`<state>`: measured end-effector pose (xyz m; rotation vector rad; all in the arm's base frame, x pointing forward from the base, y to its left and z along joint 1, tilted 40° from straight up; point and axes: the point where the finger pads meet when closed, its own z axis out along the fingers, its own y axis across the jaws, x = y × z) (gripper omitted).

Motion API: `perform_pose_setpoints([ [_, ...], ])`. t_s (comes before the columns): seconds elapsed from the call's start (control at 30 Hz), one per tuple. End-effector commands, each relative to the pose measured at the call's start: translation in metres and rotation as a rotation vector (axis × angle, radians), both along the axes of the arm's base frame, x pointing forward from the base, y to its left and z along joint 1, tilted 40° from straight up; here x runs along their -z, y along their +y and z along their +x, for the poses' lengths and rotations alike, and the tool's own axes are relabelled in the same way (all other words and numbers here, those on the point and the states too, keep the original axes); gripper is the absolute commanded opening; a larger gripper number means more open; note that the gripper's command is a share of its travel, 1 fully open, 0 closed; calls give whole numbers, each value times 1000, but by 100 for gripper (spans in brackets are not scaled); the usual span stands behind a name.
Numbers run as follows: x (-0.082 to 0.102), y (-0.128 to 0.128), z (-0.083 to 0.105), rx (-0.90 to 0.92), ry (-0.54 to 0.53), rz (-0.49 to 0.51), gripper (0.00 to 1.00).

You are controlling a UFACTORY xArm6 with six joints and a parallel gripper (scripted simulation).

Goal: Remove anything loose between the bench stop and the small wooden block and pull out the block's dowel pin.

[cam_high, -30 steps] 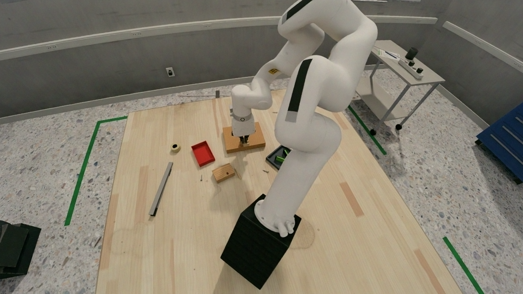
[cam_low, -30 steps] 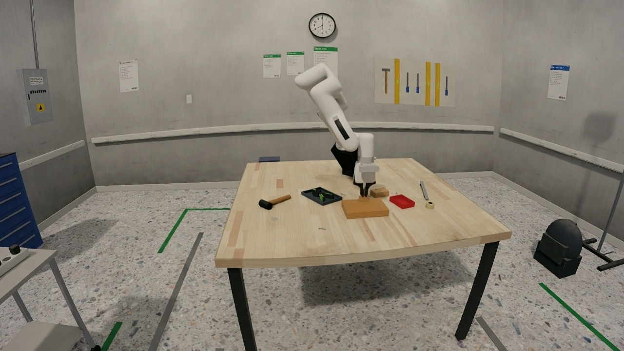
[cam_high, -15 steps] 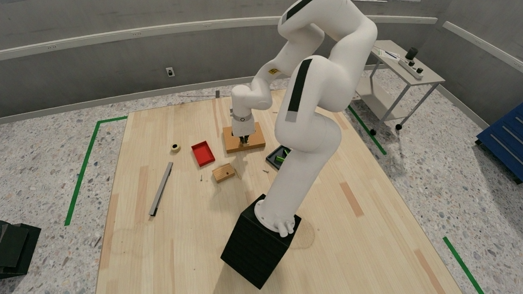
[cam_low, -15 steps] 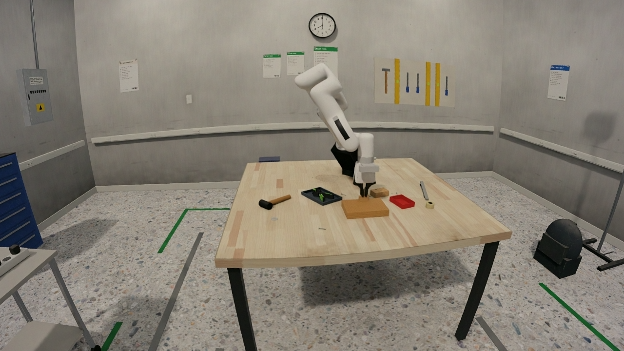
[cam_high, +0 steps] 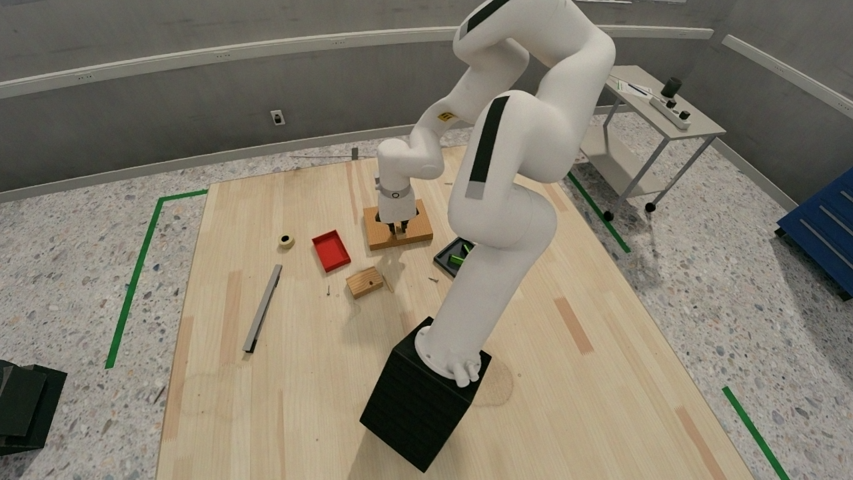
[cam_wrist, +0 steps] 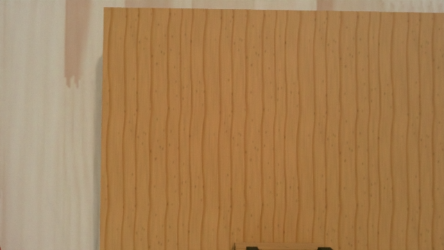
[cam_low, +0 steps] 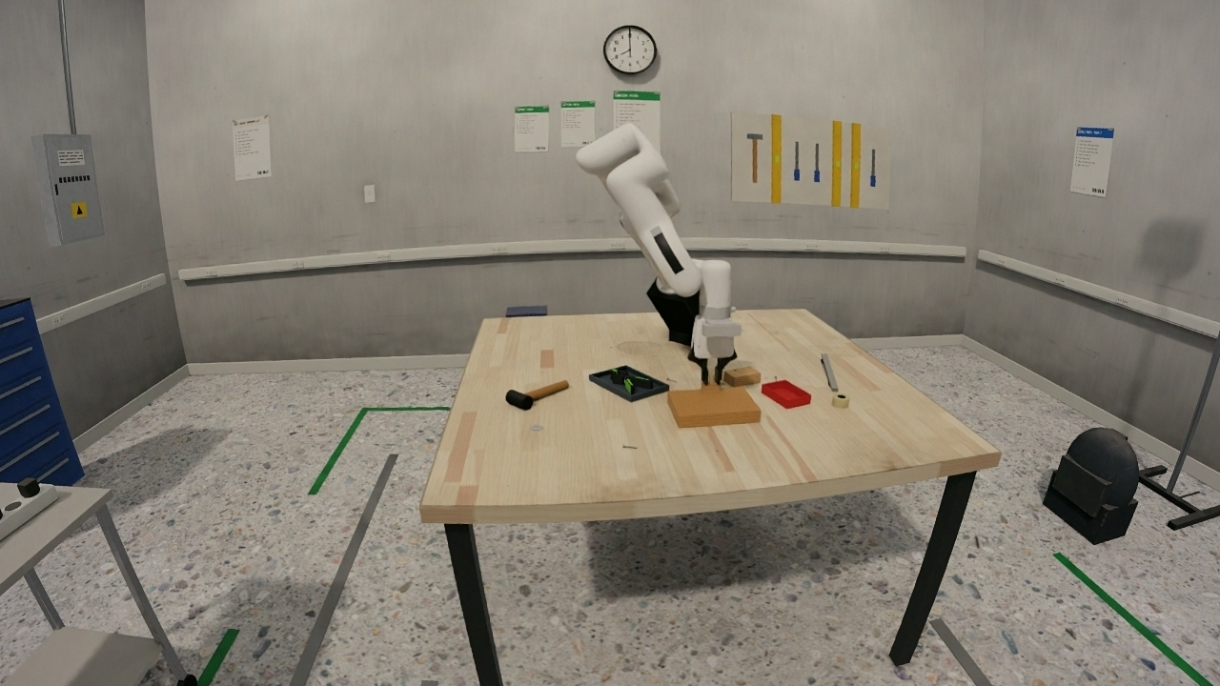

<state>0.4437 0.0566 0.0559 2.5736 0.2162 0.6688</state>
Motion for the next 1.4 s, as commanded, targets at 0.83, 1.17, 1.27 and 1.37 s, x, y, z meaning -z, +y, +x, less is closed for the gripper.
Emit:
perform_pose_setpoints([
  [0.83, -1, 1, 1, -1, -2, 1, 28],
  [1.17, -3, 2, -1, -1, -2, 1, 28],
  [1.27, -4, 2, -2, -1, -2, 1, 28],
  [1.37, -6, 4, -3, -1, -2, 1, 28],
])
